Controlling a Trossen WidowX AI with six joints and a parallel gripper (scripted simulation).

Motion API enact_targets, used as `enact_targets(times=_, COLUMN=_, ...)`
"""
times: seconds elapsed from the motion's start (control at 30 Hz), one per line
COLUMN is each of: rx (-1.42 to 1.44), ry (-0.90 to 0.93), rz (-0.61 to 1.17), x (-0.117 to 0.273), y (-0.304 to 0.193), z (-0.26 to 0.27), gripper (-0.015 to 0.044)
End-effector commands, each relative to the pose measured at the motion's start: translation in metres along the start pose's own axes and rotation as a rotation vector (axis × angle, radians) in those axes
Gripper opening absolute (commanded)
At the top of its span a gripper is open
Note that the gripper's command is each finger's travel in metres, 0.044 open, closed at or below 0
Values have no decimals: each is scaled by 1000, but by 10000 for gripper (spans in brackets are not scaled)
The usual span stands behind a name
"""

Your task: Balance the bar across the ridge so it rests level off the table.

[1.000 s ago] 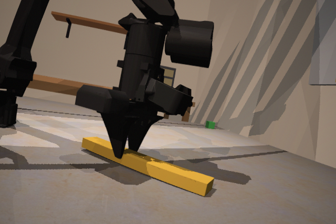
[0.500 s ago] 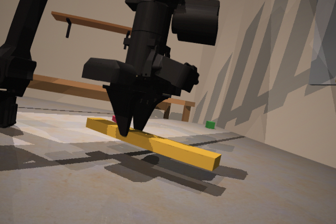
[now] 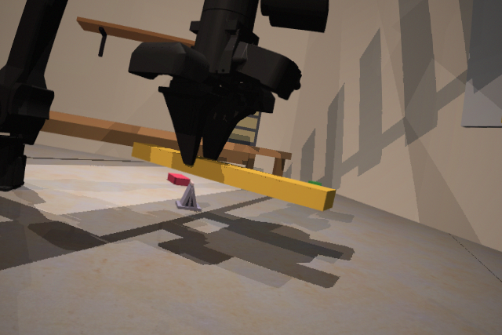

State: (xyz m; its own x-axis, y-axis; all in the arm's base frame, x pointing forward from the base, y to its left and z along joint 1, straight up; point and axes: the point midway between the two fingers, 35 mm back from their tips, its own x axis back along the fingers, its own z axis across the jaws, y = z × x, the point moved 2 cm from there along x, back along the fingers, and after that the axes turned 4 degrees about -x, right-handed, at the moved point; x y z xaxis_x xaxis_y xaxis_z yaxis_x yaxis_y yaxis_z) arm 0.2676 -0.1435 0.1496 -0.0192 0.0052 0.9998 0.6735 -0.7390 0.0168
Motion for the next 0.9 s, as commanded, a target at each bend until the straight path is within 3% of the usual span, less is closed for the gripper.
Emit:
enact_targets(times=0.0, rx=3, ry=0, rz=-15, x=11, y=0, z=-1, gripper=0)
enact_targets(times=0.87, rx=358, ry=7, rz=-10, x=13, y=-59, z=76, gripper=0)
